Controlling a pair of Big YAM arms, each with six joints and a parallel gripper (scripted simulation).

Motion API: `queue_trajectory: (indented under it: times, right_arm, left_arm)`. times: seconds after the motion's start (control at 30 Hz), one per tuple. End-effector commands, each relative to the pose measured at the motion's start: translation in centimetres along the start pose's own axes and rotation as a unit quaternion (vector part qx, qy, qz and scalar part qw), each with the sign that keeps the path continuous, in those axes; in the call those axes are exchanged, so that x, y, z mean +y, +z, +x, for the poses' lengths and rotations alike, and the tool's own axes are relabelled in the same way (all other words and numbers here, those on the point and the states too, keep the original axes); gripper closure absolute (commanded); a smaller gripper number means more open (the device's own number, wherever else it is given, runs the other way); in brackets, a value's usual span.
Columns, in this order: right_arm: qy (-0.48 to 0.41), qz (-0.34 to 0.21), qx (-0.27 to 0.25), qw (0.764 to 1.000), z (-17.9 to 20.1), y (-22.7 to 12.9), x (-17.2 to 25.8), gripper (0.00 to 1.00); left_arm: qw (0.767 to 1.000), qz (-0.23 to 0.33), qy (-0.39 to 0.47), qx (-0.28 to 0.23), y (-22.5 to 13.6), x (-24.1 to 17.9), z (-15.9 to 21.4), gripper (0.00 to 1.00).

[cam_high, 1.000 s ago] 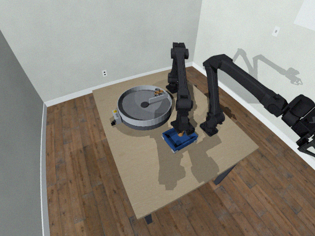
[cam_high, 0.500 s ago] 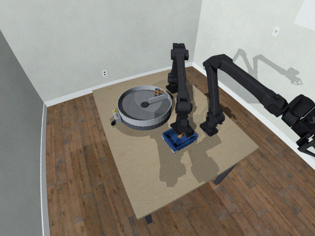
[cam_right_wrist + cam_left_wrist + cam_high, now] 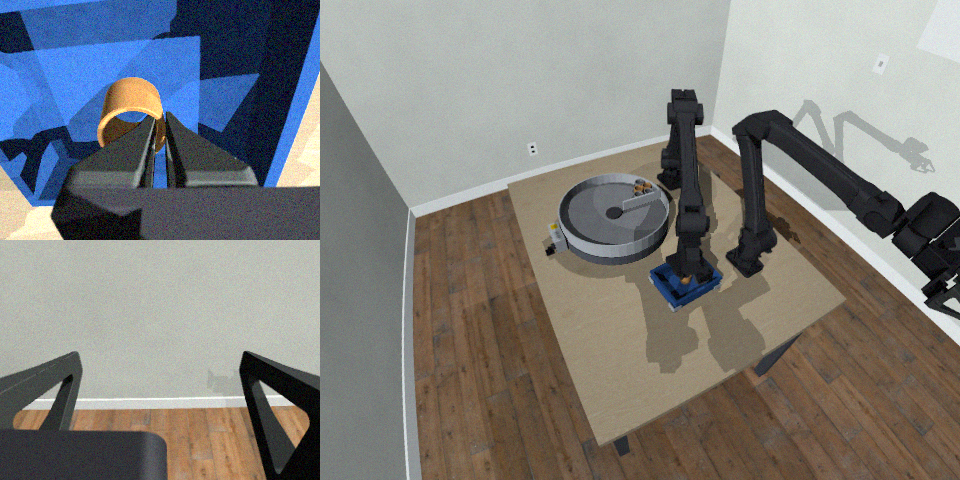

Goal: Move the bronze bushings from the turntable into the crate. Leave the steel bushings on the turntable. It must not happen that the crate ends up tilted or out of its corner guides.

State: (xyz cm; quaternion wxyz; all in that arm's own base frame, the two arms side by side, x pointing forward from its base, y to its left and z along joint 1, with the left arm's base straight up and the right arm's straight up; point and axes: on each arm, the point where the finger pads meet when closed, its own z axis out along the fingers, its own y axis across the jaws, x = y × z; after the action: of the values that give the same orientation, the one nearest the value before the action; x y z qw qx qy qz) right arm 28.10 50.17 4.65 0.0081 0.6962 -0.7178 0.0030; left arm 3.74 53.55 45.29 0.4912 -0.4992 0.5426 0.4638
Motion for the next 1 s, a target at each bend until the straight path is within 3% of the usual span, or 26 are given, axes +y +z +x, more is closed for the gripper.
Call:
queue_trajectory:
  times: [0.0,0.97]
  right_arm:
    - [0.000,0.015,-0.028,0.999,-1.7,-1.6,-0.3,1.00]
    - [0.000,0.011,-0.021,1.000,-1.5,-0.7,-0.2,1.00]
  left_arm:
    - [0.999,-0.004,-0.007,-0.044,0.4,0.4,-4.8,0.00]
    - [0.999,-0.004,-0.007,-0.044,0.4,0.4,-4.8,0.00]
